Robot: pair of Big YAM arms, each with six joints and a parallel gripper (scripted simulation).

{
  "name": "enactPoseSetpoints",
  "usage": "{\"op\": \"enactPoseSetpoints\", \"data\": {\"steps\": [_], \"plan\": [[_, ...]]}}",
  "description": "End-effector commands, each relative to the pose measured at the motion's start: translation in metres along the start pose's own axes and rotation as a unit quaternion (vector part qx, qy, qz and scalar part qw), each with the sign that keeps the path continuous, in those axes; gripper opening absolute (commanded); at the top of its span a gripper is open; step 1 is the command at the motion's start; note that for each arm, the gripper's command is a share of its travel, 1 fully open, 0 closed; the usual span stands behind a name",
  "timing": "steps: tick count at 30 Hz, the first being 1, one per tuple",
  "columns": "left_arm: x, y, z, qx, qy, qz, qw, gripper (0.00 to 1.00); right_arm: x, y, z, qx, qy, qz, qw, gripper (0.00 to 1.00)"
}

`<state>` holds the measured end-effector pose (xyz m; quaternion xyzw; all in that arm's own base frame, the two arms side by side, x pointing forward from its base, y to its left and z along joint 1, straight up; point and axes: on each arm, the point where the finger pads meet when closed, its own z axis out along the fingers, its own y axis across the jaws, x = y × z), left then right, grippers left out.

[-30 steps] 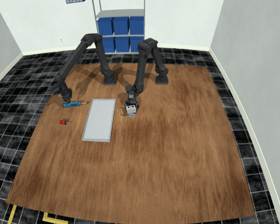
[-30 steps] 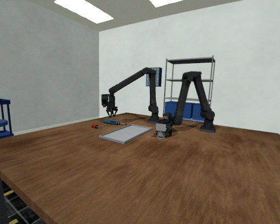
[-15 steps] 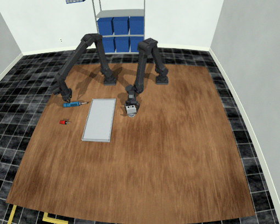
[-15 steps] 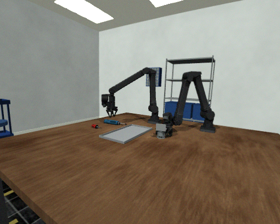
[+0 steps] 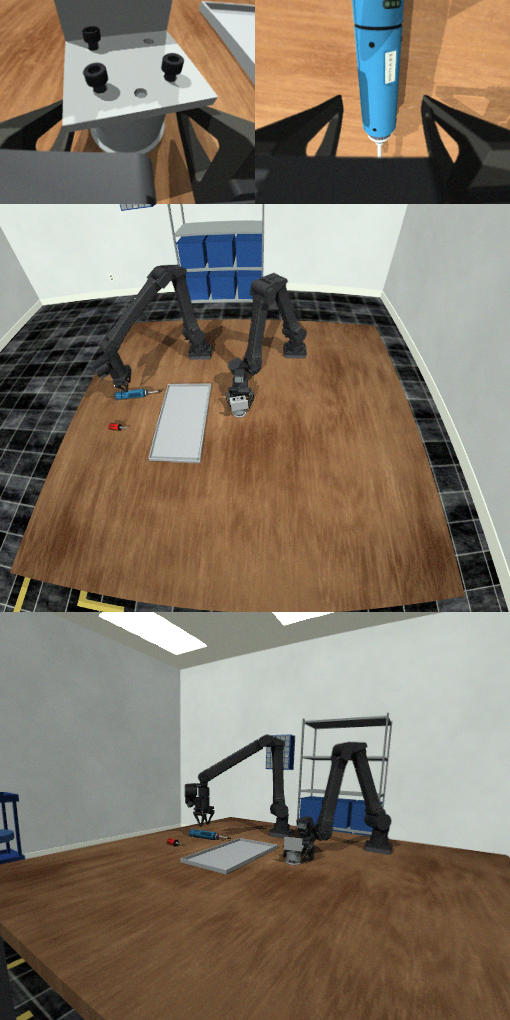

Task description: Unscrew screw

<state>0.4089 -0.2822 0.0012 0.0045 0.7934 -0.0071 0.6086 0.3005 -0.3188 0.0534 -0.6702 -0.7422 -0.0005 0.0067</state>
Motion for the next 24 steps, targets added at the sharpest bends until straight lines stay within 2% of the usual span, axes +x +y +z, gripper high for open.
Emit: {"op": "enactPoseSetpoints", "data": {"steps": [1,17,18,24], "plan": [[-0.008,-0.006,0.002,0.003,-0.009,-0.006,1.0,0.86,-0.023,0.017,-0.028,-0.023,-0.03,0.0,0.999,0.65],[-0.008,-0.006,0.002,0.003,-0.009,-0.006,1.0,0.86,-0.023,0.017,-0.028,-0.023,-0.03,0.0,0.999,0.65],[-0.015,-0.008,-0.006,0.01,-0.017,-0.008,1.0,0.86,-0.023,0.017,-0.028,-0.023,-0.03,0.0,0.999,0.65],[-0.011,-0.006,-0.017,0.008,-0.01,-0.012,1.0,0.86,-0.023,0.017,-0.028,-0.023,-0.03,0.0,0.999,0.65]]}}
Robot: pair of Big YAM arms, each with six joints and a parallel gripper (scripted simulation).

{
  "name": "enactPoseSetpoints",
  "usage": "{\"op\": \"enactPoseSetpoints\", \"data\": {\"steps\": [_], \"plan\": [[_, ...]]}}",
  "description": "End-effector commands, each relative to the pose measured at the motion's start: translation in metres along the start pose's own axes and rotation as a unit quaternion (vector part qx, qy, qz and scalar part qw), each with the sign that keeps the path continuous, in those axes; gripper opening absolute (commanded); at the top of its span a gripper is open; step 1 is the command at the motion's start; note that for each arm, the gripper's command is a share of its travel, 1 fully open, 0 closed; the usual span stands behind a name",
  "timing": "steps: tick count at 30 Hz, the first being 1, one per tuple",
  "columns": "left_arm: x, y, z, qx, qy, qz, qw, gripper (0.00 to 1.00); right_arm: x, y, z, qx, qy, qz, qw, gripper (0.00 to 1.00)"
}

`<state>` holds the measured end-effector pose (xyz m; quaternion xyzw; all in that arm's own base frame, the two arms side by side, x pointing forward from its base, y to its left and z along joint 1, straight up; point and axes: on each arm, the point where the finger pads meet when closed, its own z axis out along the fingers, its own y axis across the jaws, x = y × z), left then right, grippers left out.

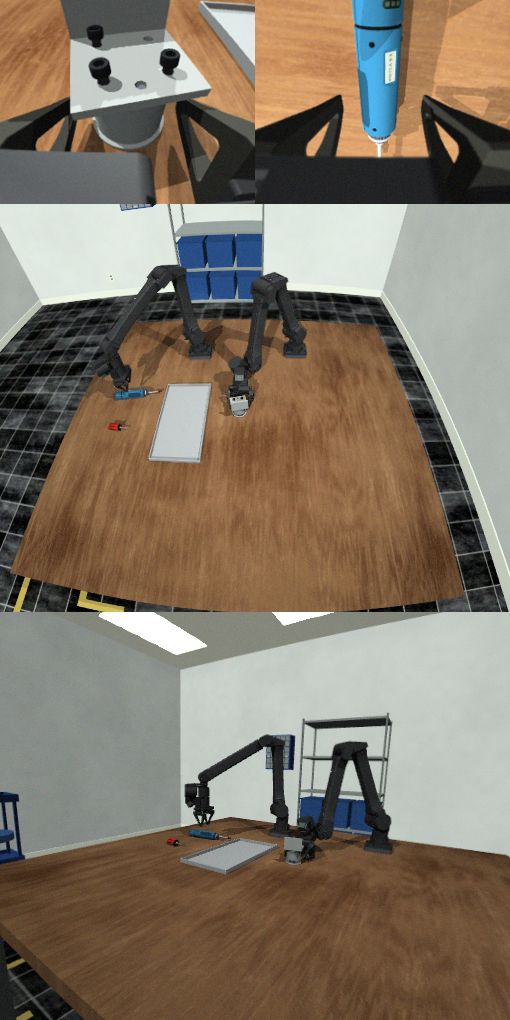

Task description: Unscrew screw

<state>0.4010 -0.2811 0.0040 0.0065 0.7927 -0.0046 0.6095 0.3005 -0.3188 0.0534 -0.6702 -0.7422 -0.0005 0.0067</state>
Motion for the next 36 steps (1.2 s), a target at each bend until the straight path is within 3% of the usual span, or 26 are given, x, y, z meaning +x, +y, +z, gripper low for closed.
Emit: {"op": "enactPoseSetpoints", "data": {"steps": [1,10,22,27,36], "plan": [[-0.009,-0.007,-0.01,0.008,-0.008,-0.013,1.0,0.86,-0.023,0.017,-0.028,-0.023,-0.03,0.0,0.999,0.65],[-0.007,-0.006,-0.01,0.004,-0.008,-0.009,1.0,0.86,-0.023,0.017,-0.028,-0.023,-0.03,0.0,0.999,0.65],[-0.007,-0.006,-0.037,0.007,-0.004,-0.009,1.0,0.86,-0.023,0.017,-0.028,-0.023,-0.03,0.0,0.999,0.65],[-0.007,-0.006,-0.03,0.004,-0.007,-0.01,1.0,0.86,-0.023,0.017,-0.028,-0.023,-0.03,0.0,0.999,0.65],[-0.006,-0.005,-0.052,0.007,-0.004,-0.009,1.0,0.86,-0.023,0.017,-0.028,-0.023,-0.03,0.0,0.999,0.65]]}}
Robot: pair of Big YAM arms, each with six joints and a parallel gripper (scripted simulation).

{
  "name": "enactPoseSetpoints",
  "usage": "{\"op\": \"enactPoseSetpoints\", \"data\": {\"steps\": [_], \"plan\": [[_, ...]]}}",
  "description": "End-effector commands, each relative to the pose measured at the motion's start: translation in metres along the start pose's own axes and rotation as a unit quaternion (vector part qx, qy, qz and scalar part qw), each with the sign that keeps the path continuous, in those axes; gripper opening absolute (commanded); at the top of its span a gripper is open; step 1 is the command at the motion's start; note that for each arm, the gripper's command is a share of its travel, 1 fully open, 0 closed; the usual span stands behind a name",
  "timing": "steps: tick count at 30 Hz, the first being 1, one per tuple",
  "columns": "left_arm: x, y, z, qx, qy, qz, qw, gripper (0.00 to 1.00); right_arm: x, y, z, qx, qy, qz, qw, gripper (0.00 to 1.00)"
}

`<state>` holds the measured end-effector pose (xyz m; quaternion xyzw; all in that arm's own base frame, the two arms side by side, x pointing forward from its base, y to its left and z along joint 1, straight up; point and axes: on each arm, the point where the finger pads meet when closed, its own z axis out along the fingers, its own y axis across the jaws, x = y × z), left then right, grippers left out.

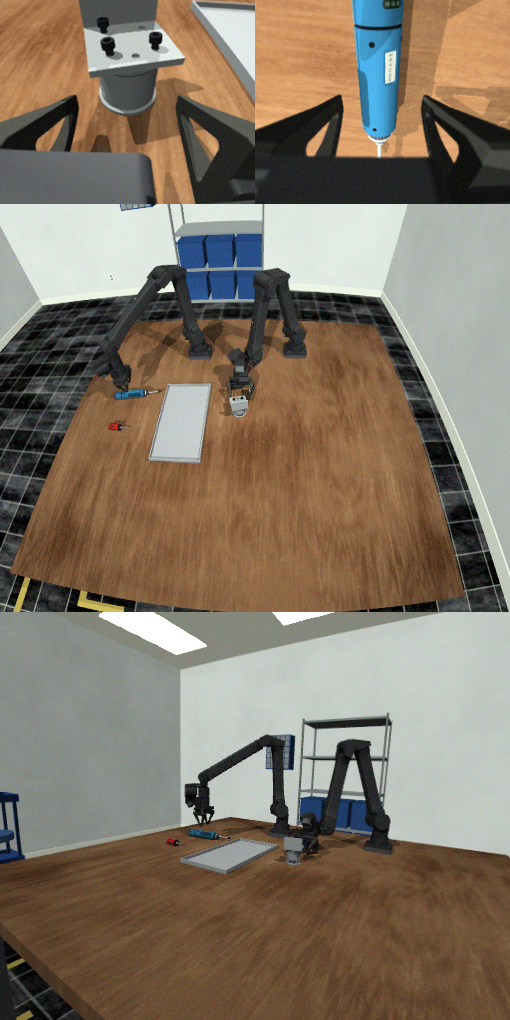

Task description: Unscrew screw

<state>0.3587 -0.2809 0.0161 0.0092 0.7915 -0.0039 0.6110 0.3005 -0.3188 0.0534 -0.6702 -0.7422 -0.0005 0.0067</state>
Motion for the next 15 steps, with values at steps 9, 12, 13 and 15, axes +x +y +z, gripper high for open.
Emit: {"op": "enactPoseSetpoints", "data": {"steps": [9,12,13,15], "plan": [[-0.0055,-0.0061,-0.0062,0.003,-0.005,-0.012,1.0,0.86,-0.0232,0.0172,-0.0283,-0.023,-0.03,0.0,0.999,0.65],[-0.0055,-0.0061,-0.0062,0.003,-0.005,-0.012,1.0,0.86,-0.0232,0.0172,-0.0283,-0.023,-0.03,0.0,0.999,0.65],[-0.0055,-0.0061,-0.0062,0.003,-0.005,-0.012,1.0,0.86,-0.0232,0.0172,-0.0283,-0.023,-0.03,0.0,0.999,0.65],[-0.0055,-0.0061,-0.0062,0.003,-0.005,-0.012,1.0,0.86,-0.0232,0.0172,-0.0283,-0.023,-0.03,0.0,0.999,0.65]]}}
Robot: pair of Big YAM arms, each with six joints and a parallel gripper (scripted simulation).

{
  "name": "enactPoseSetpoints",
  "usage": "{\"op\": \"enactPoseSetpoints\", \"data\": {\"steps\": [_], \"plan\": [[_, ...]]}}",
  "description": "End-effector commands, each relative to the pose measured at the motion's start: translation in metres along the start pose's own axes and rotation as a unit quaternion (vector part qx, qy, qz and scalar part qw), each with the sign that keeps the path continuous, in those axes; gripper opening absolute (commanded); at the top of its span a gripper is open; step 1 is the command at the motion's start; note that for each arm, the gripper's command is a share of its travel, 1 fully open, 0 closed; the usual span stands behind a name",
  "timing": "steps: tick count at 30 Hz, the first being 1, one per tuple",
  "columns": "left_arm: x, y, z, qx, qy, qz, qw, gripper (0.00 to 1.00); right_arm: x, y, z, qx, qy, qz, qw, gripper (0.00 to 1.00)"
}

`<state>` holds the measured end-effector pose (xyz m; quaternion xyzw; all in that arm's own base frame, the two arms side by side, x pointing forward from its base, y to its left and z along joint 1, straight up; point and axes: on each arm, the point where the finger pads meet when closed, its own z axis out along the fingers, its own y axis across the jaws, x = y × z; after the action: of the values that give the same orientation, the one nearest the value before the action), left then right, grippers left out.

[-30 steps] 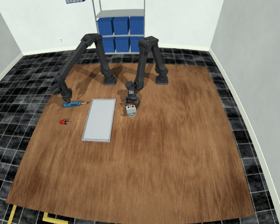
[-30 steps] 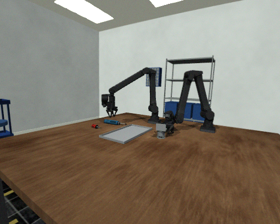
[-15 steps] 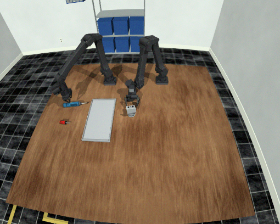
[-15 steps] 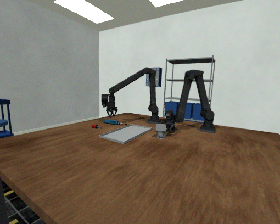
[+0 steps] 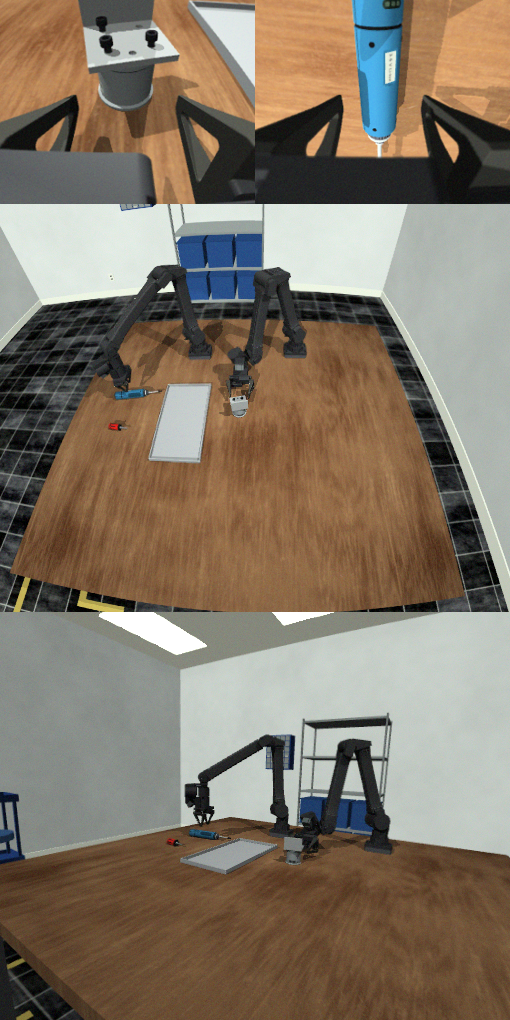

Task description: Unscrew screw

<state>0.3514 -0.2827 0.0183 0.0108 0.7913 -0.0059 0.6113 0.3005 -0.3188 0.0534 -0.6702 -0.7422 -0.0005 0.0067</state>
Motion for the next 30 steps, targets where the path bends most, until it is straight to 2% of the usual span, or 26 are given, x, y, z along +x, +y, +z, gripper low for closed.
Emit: {"op": "enactPoseSetpoints", "data": {"steps": [1,10,22,27,28,30], "plan": [[-0.005,-0.004,0.001,0.001,-0.005,-0.012,1.0,0.86,-0.023,0.017,-0.028,-0.023,-0.03,0.0,0.999,0.65],[-0.005,-0.004,0.001,0.001,-0.005,-0.012,1.0,0.86,-0.023,0.017,-0.028,-0.023,-0.03,0.0,0.999,0.65],[-0.035,-0.001,-0.01,0.001,-0.002,-0.014,1.0,0.86,-0.023,0.017,-0.028,-0.023,-0.03,0.0,0.999,0.65],[-0.025,0.0,-0.009,-0.002,0.005,-0.004,1.0,0.86,-0.023,0.017,-0.028,-0.023,-0.03,0.0,0.999,0.65],[-0.039,-0.003,-0.01,0.001,-0.003,-0.015,1.0,0.86,-0.023,0.017,-0.028,-0.023,-0.03,0.0,0.999,0.65],[-0.045,-0.004,-0.011,0.002,-0.004,-0.016,1.0,0.86,-0.023,0.017,-0.028,-0.023,-0.03,0.0,0.999,0.65]]}}
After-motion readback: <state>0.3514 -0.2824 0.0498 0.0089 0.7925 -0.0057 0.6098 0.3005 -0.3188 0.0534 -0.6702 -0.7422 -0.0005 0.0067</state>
